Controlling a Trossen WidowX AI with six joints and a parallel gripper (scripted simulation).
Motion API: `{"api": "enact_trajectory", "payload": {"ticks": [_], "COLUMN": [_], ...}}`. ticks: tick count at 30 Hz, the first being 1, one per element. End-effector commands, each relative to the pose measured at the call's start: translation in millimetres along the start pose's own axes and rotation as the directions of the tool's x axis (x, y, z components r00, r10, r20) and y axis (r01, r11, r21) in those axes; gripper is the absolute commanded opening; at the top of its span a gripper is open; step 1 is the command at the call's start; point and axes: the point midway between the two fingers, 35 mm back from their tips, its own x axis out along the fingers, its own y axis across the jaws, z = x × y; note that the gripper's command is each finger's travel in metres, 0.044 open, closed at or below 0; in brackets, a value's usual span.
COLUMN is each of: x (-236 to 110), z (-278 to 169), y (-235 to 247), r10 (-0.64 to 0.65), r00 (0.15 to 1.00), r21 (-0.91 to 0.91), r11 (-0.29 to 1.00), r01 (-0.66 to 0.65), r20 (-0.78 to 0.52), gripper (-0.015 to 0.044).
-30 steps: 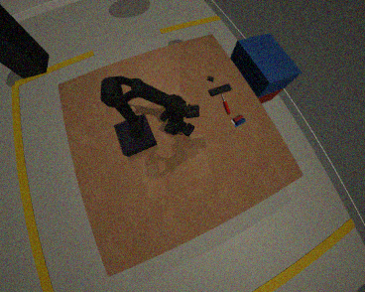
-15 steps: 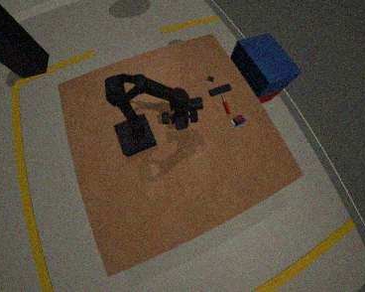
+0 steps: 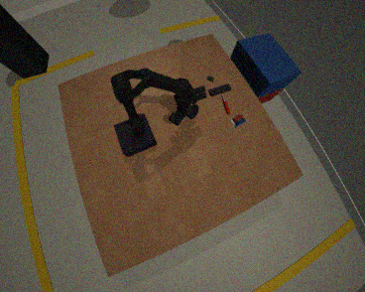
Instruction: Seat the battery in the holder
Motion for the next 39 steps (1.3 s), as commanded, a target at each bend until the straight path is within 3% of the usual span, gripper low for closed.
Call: {"api": "enact_trajectory", "payload": {"ticks": [1,9,21,27,39], "x": [-2,-6,-11,-10,18], "z": [-4,-14,-31,-31,-32], "y": [11,35,64,64,60], "r10": [0.001,0.006,0.005,-0.005,-0.179], "r00": [1.000,1.000,1.000,1.000,0.982], "r21": [-0.189,-0.597,-0.954,-0.957,-0.954], "r11": [0.982,0.802,0.299,0.291,0.300], "r01": [-0.002,-0.007,-0.006,-0.006,-0.008], "r20": [-0.002,-0.003,-0.005,-0.008,-0.064], "gripper": [0.0078,0.0078,0.0078,0.0078,0.0078]}}
